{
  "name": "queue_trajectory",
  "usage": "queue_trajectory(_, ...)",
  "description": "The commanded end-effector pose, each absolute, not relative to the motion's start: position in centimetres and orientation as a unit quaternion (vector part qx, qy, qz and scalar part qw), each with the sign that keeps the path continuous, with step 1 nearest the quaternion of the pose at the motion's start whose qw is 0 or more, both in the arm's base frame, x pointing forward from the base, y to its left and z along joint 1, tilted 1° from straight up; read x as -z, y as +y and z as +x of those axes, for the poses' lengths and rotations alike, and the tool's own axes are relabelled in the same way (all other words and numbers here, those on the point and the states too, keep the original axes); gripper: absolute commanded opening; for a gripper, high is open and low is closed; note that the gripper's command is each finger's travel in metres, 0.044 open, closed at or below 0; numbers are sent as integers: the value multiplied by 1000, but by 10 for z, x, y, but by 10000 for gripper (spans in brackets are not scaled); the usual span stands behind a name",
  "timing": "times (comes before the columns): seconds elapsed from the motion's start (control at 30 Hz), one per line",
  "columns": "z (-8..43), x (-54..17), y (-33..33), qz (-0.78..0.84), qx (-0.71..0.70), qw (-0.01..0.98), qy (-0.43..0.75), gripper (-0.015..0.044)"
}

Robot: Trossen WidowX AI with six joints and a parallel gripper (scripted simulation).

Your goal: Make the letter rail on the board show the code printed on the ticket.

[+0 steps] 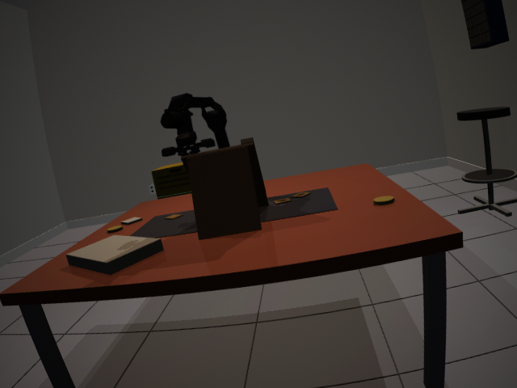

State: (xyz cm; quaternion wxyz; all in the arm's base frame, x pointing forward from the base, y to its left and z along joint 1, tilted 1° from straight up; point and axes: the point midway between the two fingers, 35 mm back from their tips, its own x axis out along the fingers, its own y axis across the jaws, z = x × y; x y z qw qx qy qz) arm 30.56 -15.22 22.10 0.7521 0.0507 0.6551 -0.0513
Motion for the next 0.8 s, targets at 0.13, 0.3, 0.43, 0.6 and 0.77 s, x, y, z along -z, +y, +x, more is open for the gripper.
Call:
queue_trajectory(0.13,310,-215,-153,47,53,753,655,0)
queue_trajectory(0.3,312,-213,-154,47,53,753,655,0)
queue_trajectory(0.43,313,-212,-154,47,53,753,655,0)
queue_trajectory(0.6,315,-211,-155,47,53,753,655,0)
queue_trajectory(0.77,317,-210,-155,47,53,753,654,0)
